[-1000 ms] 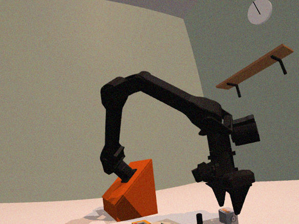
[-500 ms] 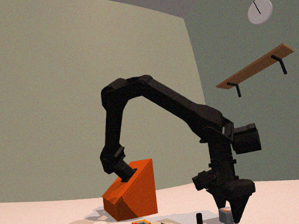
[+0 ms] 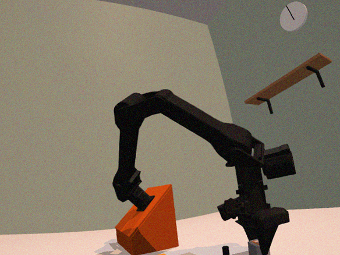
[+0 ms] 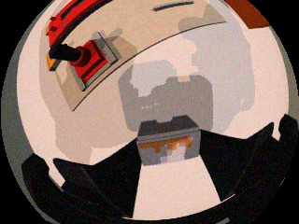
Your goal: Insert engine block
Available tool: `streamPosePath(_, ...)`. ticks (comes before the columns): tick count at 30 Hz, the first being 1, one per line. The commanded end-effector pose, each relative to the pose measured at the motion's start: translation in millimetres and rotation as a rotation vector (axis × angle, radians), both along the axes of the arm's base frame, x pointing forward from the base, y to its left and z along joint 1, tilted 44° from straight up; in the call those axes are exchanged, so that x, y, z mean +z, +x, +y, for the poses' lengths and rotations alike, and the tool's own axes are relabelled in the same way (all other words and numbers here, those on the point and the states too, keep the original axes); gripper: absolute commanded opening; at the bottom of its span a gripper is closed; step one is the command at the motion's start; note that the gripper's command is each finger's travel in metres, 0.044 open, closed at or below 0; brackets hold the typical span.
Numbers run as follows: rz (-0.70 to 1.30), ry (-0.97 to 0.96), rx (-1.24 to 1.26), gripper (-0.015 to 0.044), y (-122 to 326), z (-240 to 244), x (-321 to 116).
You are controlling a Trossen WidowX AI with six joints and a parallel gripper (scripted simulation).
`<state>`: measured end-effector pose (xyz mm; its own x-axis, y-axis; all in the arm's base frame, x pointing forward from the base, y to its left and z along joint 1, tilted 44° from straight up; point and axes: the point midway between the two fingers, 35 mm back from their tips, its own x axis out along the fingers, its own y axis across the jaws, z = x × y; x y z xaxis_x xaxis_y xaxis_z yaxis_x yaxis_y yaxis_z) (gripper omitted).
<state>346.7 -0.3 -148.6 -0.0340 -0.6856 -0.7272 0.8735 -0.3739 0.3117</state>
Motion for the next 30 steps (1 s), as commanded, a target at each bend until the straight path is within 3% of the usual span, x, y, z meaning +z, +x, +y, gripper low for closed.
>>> streamPosePath(1,0.004,-0.004,0.006,0.0098,-0.2,0.8,1.0)
streamPosePath(5,0.004,-0.001,0.006,0.0,1.6,9.5,8.3)
streamPosePath(30,0.004,0.005,0.007,0.0,3.3,66.2,62.1)
